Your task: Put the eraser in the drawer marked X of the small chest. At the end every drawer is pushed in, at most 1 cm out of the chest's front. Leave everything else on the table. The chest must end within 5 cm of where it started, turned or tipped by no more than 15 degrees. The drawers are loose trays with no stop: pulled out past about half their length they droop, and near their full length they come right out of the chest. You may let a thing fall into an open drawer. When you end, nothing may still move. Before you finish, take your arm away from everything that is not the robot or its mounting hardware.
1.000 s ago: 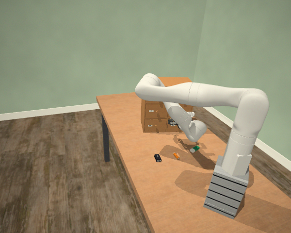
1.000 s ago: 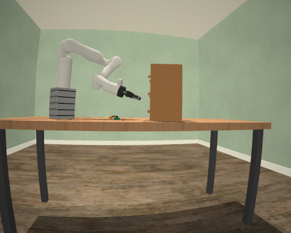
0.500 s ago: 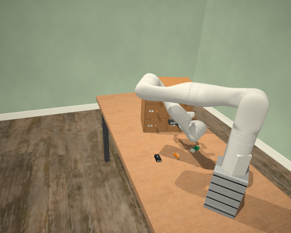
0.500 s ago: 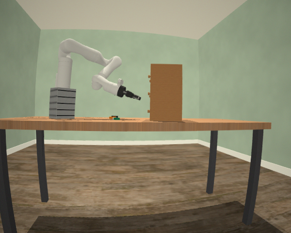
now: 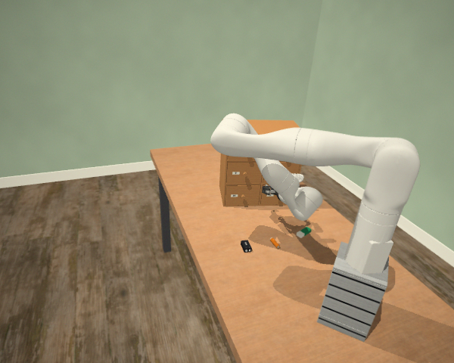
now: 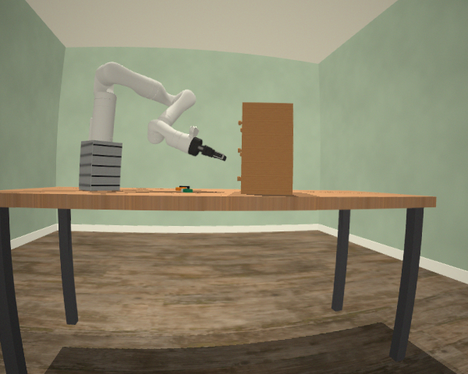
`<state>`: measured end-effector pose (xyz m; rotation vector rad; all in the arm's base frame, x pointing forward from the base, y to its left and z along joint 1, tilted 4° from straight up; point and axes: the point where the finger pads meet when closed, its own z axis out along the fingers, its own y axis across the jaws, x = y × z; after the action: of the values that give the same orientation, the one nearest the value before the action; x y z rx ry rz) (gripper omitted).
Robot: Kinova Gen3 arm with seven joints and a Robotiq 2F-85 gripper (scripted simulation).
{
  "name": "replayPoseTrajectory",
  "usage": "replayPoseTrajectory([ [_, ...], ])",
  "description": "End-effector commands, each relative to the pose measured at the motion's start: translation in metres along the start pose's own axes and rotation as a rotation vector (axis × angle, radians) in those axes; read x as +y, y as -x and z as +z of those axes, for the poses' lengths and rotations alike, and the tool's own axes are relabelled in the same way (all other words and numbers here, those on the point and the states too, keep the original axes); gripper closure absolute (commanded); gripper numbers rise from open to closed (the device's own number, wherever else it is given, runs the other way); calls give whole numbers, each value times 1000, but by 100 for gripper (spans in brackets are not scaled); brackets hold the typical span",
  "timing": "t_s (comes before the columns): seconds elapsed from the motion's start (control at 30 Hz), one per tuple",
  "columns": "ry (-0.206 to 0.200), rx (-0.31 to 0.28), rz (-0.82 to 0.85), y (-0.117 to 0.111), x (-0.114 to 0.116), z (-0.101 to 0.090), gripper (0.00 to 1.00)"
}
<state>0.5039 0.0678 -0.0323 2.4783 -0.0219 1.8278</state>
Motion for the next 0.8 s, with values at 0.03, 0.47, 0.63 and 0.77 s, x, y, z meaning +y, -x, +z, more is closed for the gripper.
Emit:
replayPoseTrajectory([
  [0.03, 0, -2, 1, -2, 0, 0, 0],
  [0.47, 0, -28, 1, -3, 0, -3, 0],
  [0.63, 0, -43, 1, -4, 0, -4, 0],
  [0.77, 0, -54, 1, -5, 0, -5, 0],
])
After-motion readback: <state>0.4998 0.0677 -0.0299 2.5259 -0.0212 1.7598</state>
